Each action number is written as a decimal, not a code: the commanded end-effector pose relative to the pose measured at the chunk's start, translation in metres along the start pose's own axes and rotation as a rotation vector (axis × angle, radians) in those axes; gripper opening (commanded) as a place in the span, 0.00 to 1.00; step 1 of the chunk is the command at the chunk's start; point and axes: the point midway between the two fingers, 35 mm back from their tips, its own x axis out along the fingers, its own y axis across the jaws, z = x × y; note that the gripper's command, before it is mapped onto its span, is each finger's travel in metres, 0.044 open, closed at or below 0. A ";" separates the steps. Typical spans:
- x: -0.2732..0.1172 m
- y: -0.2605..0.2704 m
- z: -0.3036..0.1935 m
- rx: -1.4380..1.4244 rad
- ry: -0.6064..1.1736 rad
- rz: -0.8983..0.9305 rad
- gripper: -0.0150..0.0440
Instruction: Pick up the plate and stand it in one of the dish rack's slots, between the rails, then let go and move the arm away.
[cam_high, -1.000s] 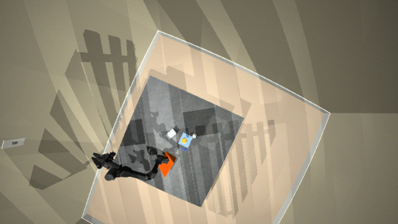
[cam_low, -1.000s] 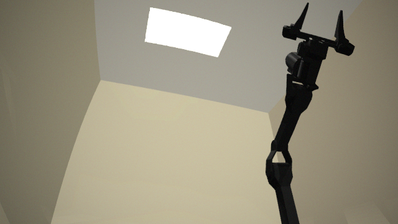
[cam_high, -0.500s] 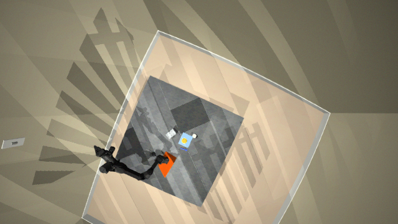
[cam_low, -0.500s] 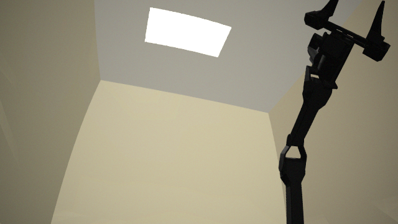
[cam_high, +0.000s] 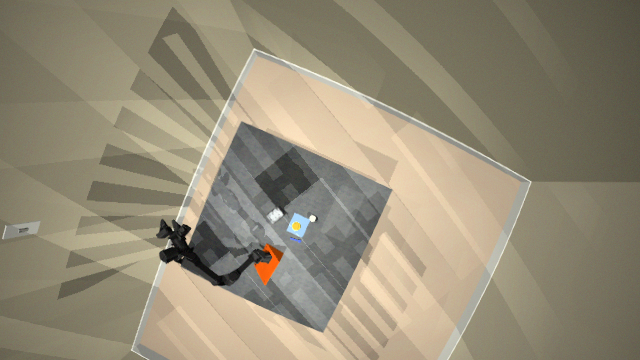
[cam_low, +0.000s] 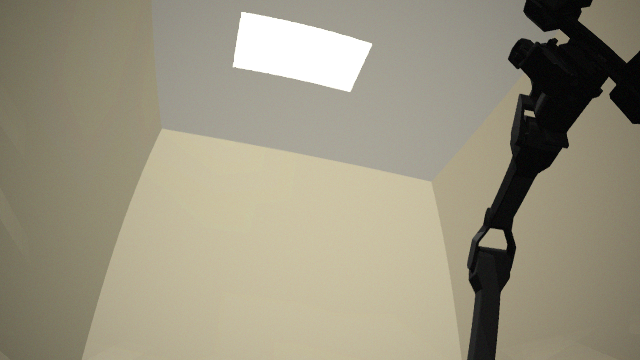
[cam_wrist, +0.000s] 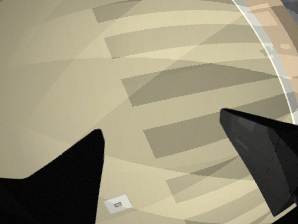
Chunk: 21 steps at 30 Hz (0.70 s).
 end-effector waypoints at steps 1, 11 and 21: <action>0.017 -0.024 0.022 -0.083 -0.080 -0.060 0.93; 0.037 -0.050 0.068 -0.202 -0.242 -0.114 0.93; 0.049 -0.069 0.108 -0.338 -0.345 -0.192 0.93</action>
